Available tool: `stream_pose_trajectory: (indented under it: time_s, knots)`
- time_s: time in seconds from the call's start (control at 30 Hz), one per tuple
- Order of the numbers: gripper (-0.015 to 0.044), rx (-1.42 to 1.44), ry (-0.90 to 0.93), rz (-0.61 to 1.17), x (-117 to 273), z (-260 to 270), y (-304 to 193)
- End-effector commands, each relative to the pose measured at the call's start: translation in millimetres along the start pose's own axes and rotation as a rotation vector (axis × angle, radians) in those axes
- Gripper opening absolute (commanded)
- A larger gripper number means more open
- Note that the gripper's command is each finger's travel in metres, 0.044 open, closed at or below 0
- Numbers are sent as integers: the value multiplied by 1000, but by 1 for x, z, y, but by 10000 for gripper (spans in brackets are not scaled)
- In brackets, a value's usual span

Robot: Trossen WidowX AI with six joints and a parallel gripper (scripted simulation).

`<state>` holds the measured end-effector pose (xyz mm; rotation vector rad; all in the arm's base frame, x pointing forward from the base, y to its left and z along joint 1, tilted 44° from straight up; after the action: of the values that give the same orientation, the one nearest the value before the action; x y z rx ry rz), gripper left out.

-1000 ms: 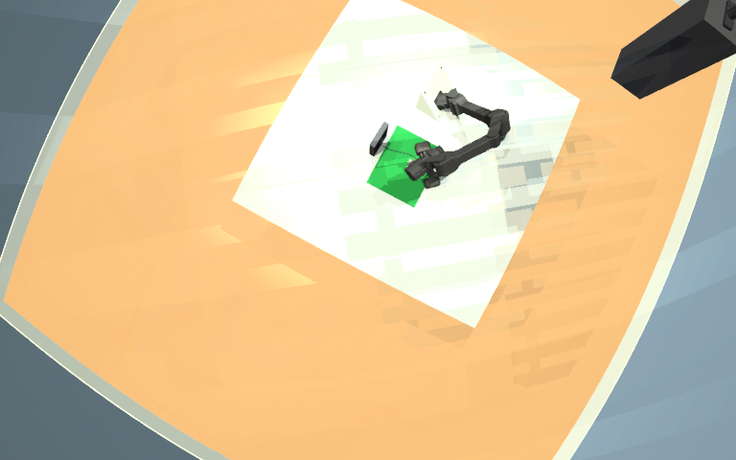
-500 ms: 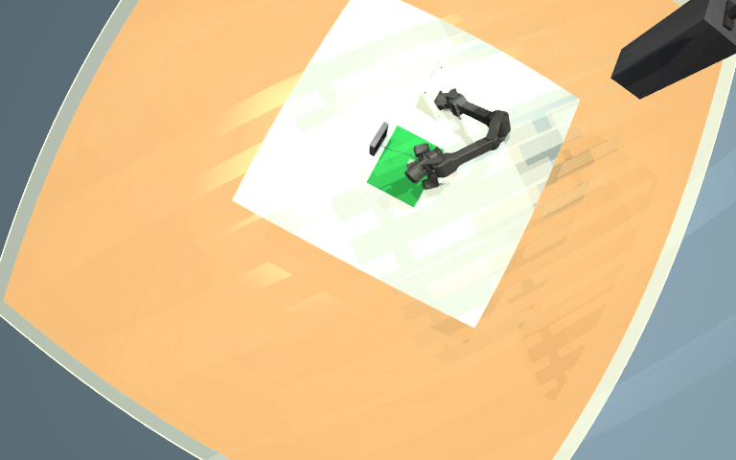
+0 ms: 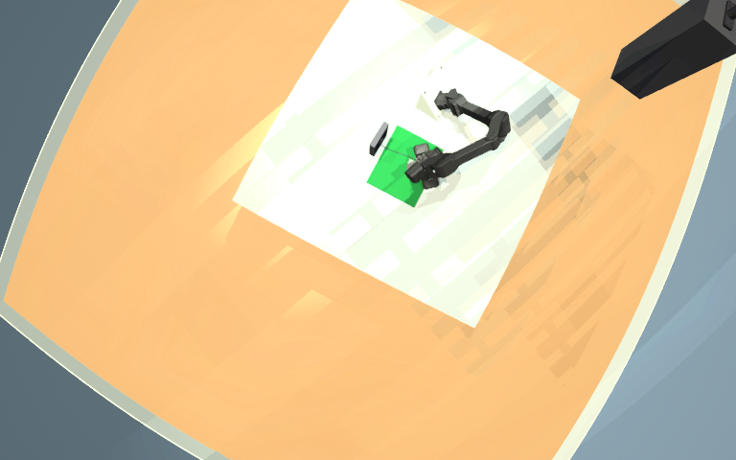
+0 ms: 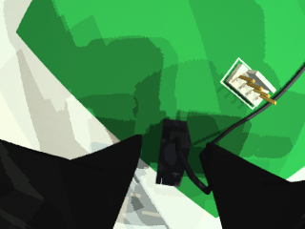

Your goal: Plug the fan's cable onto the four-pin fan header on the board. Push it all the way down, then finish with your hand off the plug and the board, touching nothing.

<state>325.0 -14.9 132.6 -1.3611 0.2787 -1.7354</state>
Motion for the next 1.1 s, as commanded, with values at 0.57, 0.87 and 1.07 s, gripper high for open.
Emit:
stream_pose_trajectory:
  time_s: [0.57, 0.87, 1.07]
  knots:
    - [70, 1, 0, 0, 0, 0, 0]
    - [0, -1, -1, -2, 14, 1, 0]
    - [0, -3, -1, -3, 33, 1, -1]
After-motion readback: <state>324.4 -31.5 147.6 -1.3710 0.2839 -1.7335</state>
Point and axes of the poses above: the point midway between the two fingers, 35 mm back from their tips, its own x axis back along the fingers, its own z axis across the jaws, y = z × x, the point moved 7 cm from there along x, back along the fingers, and after that the axes turned 14 degrees about -x, right-handed, at the moved point
